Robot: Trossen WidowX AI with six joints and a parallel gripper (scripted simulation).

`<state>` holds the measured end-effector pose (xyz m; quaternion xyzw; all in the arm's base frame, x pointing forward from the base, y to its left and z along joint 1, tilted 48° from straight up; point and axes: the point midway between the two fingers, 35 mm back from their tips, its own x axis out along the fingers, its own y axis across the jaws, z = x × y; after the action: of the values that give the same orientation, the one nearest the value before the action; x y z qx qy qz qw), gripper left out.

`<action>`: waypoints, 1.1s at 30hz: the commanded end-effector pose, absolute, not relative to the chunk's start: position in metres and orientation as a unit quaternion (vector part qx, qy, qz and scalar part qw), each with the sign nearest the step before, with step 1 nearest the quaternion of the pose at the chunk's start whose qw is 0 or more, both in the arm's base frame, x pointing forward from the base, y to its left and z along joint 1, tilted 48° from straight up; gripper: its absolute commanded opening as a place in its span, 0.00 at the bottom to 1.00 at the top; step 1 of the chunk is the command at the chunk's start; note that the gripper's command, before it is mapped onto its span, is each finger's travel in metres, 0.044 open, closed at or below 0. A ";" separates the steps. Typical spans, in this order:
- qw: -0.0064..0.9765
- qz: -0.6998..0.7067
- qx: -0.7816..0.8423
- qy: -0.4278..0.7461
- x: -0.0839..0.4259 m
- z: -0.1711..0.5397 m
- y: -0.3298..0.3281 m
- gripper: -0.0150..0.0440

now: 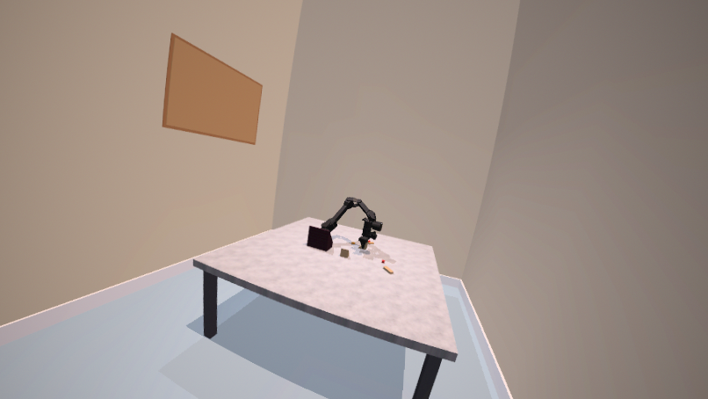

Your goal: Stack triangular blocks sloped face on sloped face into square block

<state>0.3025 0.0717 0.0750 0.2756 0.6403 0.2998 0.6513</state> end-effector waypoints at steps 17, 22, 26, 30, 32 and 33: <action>0.562 0.130 0.432 0.693 0.303 0.076 0.072 0.25; 0.532 0.084 0.468 0.700 0.303 0.076 0.073 0.25; 0.507 0.047 0.496 0.704 0.303 0.076 0.073 0.25; 0.480 0.010 0.521 0.705 0.304 0.077 0.073 0.25; 0.467 -0.008 0.534 0.705 0.304 0.077 0.073 0.25; 0.460 -0.017 0.540 0.705 0.304 0.077 0.073 0.25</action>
<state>0.3029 0.0725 0.0757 0.5234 0.7064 0.0036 0.4765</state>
